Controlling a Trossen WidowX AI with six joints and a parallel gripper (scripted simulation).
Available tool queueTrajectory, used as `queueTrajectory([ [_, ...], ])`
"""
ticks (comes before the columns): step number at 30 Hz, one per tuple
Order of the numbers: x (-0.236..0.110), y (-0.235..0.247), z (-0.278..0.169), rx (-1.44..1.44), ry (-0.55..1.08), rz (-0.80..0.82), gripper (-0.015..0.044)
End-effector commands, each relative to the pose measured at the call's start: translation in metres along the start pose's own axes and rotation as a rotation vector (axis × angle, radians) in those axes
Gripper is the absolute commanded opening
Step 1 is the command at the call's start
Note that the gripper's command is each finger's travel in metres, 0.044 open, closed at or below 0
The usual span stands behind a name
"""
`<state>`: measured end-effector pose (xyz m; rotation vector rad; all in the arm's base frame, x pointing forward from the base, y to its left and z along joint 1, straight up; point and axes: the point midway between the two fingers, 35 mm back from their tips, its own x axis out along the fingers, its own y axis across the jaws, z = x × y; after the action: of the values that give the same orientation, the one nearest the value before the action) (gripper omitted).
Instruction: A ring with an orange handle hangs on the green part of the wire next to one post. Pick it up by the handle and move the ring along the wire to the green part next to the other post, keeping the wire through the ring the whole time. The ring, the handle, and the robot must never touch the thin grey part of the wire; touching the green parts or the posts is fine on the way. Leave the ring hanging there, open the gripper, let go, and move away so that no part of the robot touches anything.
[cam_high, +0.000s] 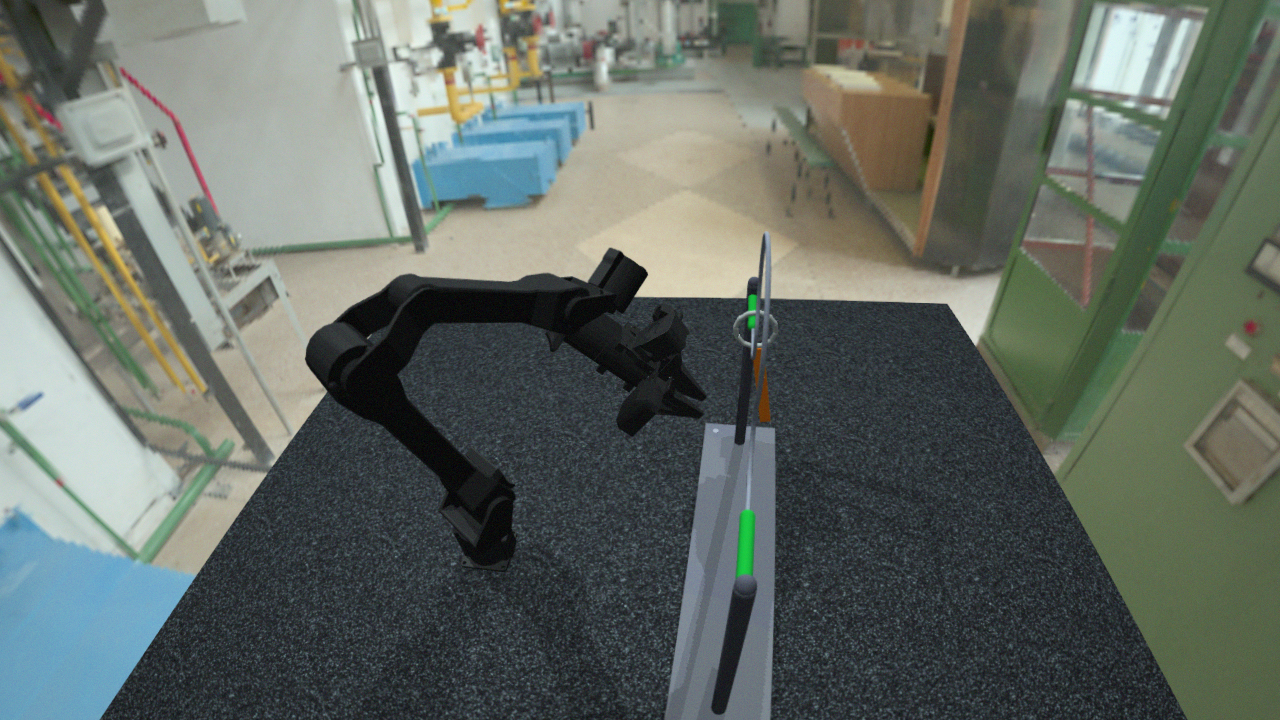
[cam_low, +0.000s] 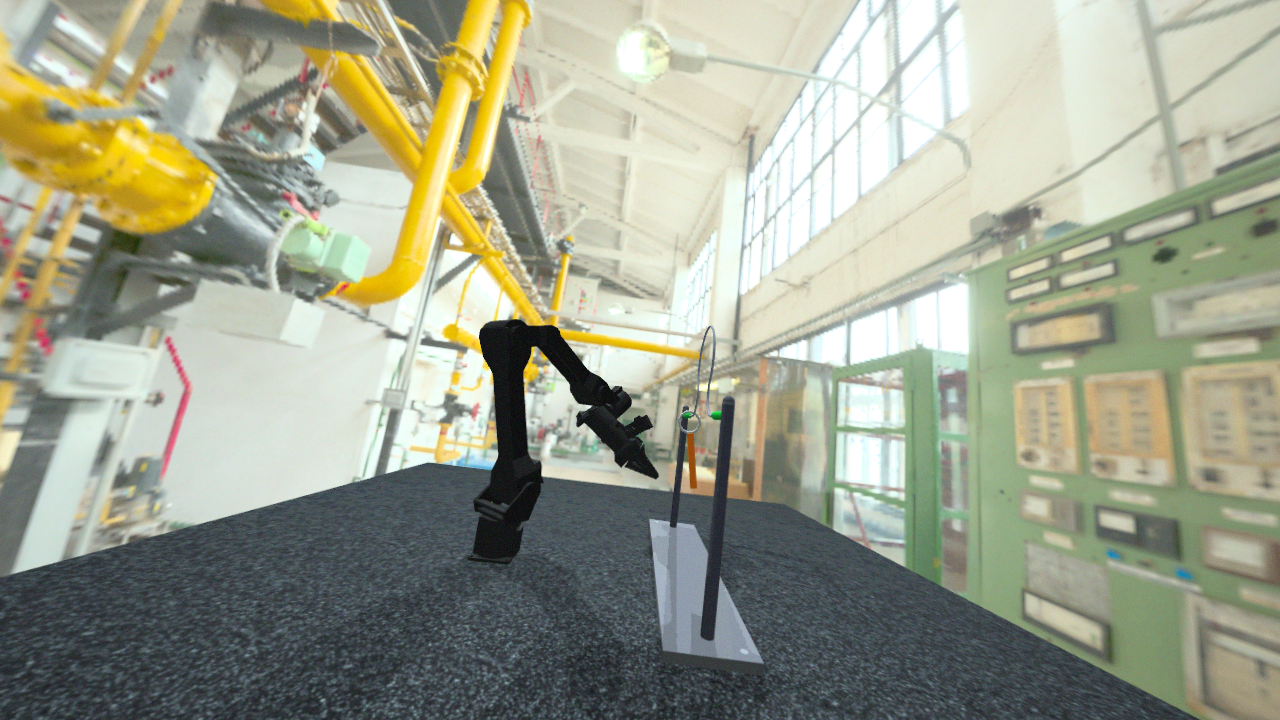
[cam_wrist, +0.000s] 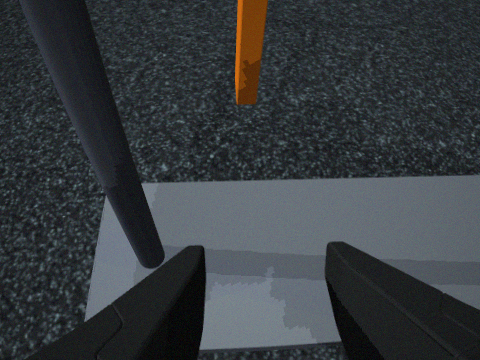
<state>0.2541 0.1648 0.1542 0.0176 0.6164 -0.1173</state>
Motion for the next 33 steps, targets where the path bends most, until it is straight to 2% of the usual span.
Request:
queueTrajectory([
  [1,-0.018,0.000,0.006,0.017,-0.014,0.005,0.0160],
  [5,-0.029,-0.001,0.005,0.016,-0.017,0.004,0.0160],
  [33,-0.029,-0.001,0.005,0.016,-0.017,0.004,0.0160],
])
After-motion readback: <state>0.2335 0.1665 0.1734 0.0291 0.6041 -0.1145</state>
